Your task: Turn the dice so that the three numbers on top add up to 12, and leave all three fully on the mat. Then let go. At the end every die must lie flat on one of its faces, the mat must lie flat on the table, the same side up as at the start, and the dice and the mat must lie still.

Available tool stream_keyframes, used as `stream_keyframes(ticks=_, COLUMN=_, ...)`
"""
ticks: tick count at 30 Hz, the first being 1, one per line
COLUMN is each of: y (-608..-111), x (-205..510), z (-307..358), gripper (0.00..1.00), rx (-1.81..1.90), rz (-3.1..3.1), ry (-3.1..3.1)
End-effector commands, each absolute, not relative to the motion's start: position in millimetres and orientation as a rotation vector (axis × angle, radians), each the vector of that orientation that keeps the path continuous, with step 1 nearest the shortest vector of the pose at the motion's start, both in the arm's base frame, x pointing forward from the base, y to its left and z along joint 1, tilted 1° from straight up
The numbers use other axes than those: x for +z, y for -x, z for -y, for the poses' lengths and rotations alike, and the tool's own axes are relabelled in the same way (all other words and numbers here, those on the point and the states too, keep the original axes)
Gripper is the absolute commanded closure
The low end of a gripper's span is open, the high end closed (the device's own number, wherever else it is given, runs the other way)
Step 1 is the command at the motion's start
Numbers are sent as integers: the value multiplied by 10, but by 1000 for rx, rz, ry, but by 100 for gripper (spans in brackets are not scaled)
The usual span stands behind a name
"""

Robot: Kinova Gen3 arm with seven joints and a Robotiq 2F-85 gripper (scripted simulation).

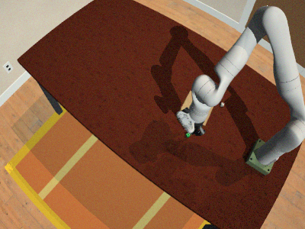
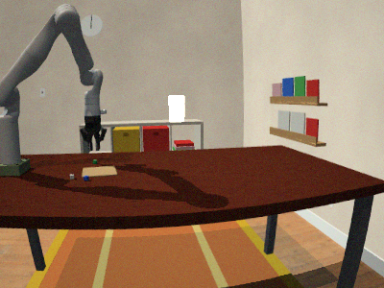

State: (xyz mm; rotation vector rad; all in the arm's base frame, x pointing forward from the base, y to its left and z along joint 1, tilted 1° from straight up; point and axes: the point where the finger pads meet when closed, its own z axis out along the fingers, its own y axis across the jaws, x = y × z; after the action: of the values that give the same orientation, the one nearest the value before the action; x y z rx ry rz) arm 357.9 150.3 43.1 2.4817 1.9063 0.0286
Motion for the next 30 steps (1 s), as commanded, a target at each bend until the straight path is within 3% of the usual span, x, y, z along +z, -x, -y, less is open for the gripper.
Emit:
stream_keyframes(ticks=1, y=-3559, x=381, z=-1517, gripper=69, rx=23, rz=-1913, ry=-2481)
stream_keyframes(ticks=30, y=-3564, x=74, z=-1518, gripper=69, rx=23, rz=-1913, ry=-2481)
